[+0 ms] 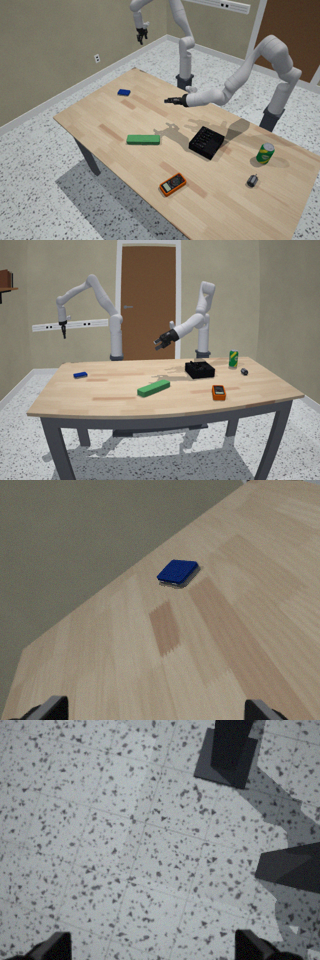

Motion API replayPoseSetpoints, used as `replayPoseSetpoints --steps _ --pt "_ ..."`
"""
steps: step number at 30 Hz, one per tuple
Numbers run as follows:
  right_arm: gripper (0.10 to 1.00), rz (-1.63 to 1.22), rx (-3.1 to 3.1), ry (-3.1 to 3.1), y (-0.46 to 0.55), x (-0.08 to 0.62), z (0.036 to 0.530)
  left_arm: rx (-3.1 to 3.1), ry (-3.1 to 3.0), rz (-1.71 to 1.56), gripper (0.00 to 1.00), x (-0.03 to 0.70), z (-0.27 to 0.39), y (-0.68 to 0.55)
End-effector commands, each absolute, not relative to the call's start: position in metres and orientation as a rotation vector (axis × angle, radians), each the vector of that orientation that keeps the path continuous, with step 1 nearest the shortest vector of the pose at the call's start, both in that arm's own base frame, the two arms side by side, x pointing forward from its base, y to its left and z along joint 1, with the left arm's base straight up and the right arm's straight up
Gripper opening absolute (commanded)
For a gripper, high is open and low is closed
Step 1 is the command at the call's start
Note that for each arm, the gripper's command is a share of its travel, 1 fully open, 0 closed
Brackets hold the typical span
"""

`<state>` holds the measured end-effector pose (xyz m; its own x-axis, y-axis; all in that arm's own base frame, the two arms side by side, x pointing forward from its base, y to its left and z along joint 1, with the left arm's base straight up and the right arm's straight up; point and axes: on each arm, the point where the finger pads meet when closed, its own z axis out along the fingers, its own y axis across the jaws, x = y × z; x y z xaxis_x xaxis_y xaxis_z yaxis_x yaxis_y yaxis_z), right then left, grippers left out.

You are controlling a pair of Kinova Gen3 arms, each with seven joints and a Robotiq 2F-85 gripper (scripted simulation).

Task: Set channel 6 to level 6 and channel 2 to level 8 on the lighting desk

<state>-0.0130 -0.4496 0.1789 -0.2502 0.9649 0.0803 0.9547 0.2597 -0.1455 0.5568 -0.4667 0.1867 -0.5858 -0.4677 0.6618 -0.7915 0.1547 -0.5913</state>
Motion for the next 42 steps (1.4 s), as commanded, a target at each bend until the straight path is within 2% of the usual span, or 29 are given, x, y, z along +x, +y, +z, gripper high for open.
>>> replayPoseSetpoints --steps 1,17,42 --pt "1.000 0.089 -1.884 -2.347 -0.449 -0.014 0.182 1.208 -2.115 1.407 1.000 0.557 0.188 -0.467" --pt "1.000 0.018 -2.188 -2.216 -0.449 -0.017 0.196 1.208 -2.115 1.407 1.000 0.557 0.188 -0.467" --pt "1.000 0.000 -2.265 -2.177 -0.450 -0.018 0.200 1.208 -2.115 1.407 1.000 0.557 0.188 -0.467"
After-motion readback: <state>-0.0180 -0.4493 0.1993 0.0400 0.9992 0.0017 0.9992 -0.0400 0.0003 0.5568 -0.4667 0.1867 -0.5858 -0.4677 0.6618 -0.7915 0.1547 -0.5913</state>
